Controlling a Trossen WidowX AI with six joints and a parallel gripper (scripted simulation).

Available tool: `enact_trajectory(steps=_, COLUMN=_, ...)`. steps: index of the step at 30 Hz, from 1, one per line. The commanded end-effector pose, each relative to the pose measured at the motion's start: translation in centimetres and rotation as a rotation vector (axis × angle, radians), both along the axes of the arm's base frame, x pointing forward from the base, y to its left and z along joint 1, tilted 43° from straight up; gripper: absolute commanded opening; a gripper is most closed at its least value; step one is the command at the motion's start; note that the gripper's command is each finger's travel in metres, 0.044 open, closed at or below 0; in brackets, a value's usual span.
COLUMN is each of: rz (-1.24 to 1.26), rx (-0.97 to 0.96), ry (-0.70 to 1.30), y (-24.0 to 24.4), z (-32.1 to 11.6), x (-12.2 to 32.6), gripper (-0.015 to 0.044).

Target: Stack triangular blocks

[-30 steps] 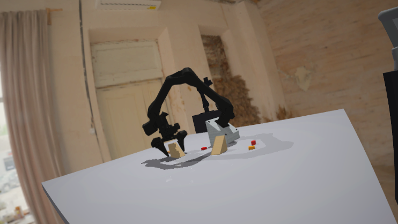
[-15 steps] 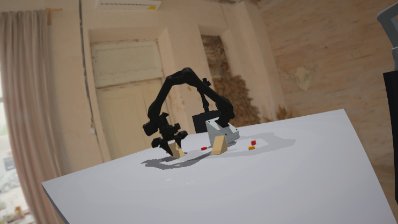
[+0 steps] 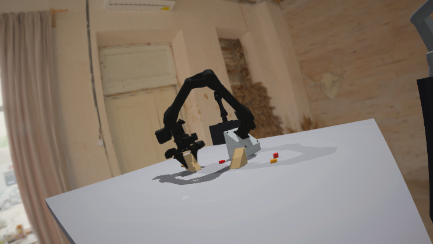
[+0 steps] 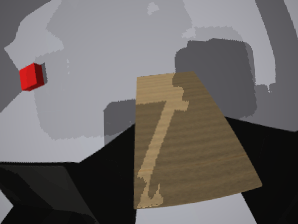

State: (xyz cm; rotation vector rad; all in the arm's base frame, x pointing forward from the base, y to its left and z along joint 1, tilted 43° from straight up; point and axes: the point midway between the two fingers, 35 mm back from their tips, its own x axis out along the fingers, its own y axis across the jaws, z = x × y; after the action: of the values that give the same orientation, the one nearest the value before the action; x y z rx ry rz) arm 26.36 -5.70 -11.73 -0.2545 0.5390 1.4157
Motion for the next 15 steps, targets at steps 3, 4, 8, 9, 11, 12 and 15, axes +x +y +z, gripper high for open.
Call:
enact_trajectory(steps=3, rz=0.024, rx=-0.150, ry=0.027, y=0.2, z=1.1, x=0.2, gripper=0.0000)
enact_trajectory(steps=4, rz=0.028, rx=-0.174, ry=0.031, y=0.2, z=1.2, x=0.2, gripper=0.0000)
enact_trajectory(steps=8, rz=0.043, rx=-0.272, ry=0.047, y=0.4, z=1.9, x=0.3, gripper=0.0000)
enact_trajectory(steps=9, rz=0.047, rx=-0.296, ry=0.051, y=0.5, z=2.1, x=0.4, gripper=0.0000)
enact_trajectory(steps=11, rz=0.056, rx=-0.356, ry=0.061, y=0.6, z=2.5, x=0.5, gripper=0.0000)
enact_trajectory(steps=12, rz=0.061, rx=-0.391, ry=0.066, y=0.7, z=2.7, x=0.5, gripper=0.0000)
enact_trajectory(steps=15, rz=0.072, rx=-0.471, ry=0.079, y=1.0, z=3.2, x=0.6, gripper=0.0000)
